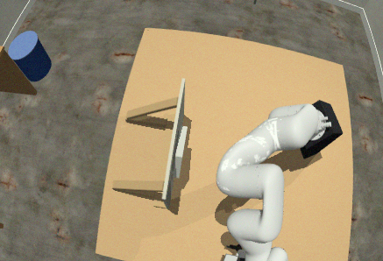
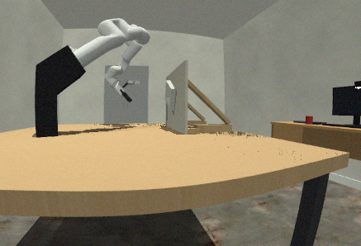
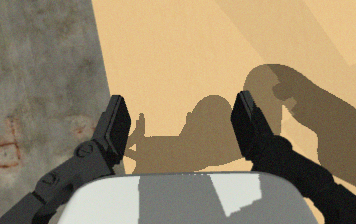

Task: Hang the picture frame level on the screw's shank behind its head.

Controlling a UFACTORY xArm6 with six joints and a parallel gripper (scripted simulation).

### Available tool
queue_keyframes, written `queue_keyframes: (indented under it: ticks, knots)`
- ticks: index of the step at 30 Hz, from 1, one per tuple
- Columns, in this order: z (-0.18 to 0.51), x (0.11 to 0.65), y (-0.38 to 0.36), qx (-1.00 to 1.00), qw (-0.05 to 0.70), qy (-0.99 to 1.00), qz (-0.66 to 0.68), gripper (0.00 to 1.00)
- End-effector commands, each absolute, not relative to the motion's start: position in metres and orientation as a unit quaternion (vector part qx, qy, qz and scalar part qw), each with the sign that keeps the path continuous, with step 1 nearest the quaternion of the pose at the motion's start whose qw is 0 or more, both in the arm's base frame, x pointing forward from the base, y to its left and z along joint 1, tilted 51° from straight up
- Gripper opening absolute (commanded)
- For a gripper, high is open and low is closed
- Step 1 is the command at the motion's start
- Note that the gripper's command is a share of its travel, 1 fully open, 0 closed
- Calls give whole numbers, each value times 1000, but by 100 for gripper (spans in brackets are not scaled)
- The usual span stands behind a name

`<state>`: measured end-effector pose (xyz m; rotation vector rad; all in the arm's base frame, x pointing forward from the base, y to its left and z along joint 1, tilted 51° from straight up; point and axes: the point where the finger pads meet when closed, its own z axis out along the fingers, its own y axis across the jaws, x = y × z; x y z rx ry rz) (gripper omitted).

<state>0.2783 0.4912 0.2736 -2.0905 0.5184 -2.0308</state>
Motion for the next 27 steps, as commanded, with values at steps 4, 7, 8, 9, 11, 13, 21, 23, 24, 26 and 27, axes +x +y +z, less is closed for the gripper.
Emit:
queue_keyframes:
  ticks: [4,7,8,9,11,13,21,23,24,26,27]
  knots:
    - [261,324,432,-663,17,174,-727,100]
    - [259,333,418,-654,0,173,-736,100]
    - [257,342,404,-644,-17,172,-745,100]
    - [255,351,388,-633,-36,170,-754,100]
    - [253,365,358,-610,-76,164,-772,100]
    - [253,372,335,-583,-118,155,-789,100]
    - [259,388,240,-477,-278,90,-829,100]
    - [260,388,229,-464,-297,78,-831,100]
    - [260,388,229,-464,-297,78,-831,100]
    - [259,392,187,-442,-328,56,-833,100]
    - [260,391,180,-432,-342,46,-833,100]
